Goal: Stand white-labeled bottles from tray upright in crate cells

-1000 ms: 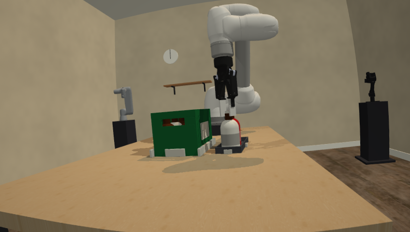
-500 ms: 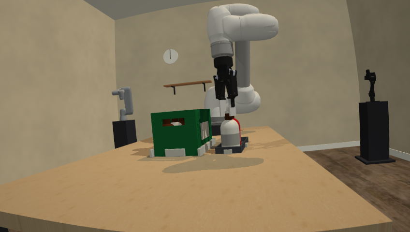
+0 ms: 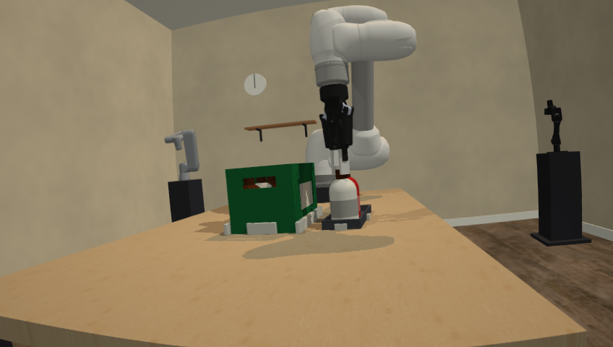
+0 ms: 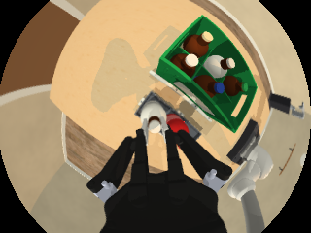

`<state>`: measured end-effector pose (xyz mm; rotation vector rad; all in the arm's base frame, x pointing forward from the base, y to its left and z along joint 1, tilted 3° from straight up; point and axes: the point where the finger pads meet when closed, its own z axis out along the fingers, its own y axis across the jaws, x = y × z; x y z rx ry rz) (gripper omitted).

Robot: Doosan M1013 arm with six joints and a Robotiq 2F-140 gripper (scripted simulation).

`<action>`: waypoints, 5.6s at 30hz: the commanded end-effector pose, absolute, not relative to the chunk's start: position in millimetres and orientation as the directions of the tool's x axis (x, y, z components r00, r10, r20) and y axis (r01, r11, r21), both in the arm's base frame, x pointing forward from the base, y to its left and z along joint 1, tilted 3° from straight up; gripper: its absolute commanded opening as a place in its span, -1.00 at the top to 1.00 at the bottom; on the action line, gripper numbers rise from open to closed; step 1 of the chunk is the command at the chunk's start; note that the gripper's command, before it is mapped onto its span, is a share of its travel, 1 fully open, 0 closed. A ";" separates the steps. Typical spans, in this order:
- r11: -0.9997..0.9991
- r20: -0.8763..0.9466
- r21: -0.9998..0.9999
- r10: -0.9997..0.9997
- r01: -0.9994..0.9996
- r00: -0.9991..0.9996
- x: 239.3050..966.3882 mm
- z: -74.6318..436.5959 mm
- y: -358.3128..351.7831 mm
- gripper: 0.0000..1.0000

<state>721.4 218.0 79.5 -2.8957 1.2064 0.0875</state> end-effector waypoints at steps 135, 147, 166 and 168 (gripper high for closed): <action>-0.704 -0.053 0.018 -0.709 -0.710 0.703 723.3 119.5 215.1 1.00; -0.704 -0.053 0.018 -0.709 -0.710 0.703 723.3 119.5 215.1 1.00; -0.704 -0.053 0.018 -0.709 -0.710 0.703 723.3 119.5 215.1 1.00; -0.704 -0.053 0.018 -0.709 -0.710 0.703 723.3 119.5 215.1 1.00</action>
